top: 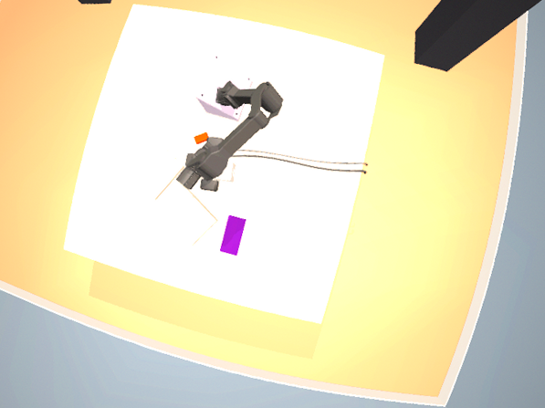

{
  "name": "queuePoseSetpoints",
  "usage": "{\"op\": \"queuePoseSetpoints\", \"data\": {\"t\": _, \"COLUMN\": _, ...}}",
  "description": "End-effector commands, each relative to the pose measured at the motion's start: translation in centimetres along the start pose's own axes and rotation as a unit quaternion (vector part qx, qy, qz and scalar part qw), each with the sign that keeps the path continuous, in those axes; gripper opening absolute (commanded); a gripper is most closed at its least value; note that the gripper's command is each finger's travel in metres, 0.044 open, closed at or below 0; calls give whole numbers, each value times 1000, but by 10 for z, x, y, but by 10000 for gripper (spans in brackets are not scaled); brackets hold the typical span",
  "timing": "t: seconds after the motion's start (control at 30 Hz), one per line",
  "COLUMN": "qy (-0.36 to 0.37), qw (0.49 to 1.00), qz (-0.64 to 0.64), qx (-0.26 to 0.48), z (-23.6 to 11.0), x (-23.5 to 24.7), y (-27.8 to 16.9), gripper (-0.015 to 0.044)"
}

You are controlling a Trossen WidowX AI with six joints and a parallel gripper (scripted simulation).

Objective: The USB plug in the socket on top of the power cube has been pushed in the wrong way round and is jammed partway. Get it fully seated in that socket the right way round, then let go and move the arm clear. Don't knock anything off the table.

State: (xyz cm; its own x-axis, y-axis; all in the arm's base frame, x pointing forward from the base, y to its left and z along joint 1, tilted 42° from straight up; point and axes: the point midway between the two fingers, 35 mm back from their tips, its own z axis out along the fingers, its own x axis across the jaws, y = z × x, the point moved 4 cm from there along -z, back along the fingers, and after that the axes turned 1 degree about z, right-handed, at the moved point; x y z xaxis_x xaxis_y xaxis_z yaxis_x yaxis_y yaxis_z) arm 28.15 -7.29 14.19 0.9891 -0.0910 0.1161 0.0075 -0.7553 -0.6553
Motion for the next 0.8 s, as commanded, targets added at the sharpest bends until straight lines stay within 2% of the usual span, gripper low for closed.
{"op": "queuePoseSetpoints", "data": {"t": 0.0, "qy": 0, "qw": 1000, "qz": -1, "qx": -2, "z": -4, "x": 0, "y": 1, "gripper": 0}}
{"op": "queuePoseSetpoints", "data": {"t": 0.33, "qy": 0, "qw": 1000, "qz": -23, "qx": -1, "z": -5, "x": 0, "y": 0, "gripper": 0}}
{"op": "queuePoseSetpoints", "data": {"t": 0.77, "qy": 0, "qw": 982, "qz": -189, "qx": 0, "z": -4, "x": 0, "y": 0, "gripper": 0}}
